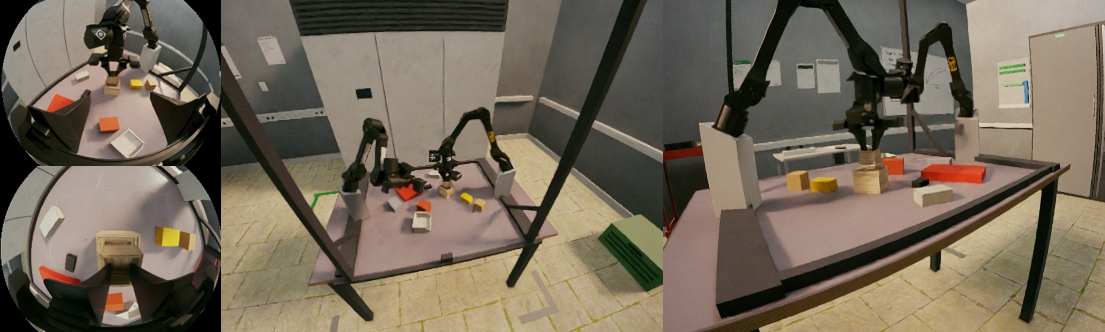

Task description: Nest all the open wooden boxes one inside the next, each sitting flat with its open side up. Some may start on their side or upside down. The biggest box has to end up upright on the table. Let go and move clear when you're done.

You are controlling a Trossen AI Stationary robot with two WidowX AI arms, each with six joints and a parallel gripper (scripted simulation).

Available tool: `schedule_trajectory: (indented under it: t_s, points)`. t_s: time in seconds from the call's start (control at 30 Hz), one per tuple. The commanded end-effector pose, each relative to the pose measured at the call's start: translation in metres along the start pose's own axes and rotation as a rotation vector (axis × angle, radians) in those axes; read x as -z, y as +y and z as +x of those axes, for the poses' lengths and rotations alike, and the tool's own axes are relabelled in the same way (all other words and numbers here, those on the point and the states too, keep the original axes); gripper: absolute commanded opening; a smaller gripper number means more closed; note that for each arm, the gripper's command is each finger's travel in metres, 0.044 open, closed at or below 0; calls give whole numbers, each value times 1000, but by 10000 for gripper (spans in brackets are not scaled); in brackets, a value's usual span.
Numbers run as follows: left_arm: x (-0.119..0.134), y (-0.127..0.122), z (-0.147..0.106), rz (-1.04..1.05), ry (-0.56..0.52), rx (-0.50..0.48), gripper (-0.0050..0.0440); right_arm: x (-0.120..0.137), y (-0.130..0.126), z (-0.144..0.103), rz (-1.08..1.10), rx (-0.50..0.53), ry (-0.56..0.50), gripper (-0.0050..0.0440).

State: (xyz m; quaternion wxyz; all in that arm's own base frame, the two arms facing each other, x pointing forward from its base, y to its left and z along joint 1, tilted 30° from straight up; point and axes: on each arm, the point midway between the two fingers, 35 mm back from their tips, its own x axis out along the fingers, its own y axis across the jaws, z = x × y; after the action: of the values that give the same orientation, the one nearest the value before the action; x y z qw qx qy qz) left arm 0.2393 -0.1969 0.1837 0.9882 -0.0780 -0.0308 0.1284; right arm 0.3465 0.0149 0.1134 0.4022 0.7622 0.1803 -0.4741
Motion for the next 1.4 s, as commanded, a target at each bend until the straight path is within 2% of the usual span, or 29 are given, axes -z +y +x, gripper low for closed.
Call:
schedule_trajectory:
  t_s: [0.0, 1.37]
  points:
    - [0, -1, -1, 0, 0, 1, 400, 0, 1, 6, -1, -2, 3, 190]
    - [0, -1, -1, 0, 0, 1, 400, 0, 2, 30, 0, -5, 5, 190]
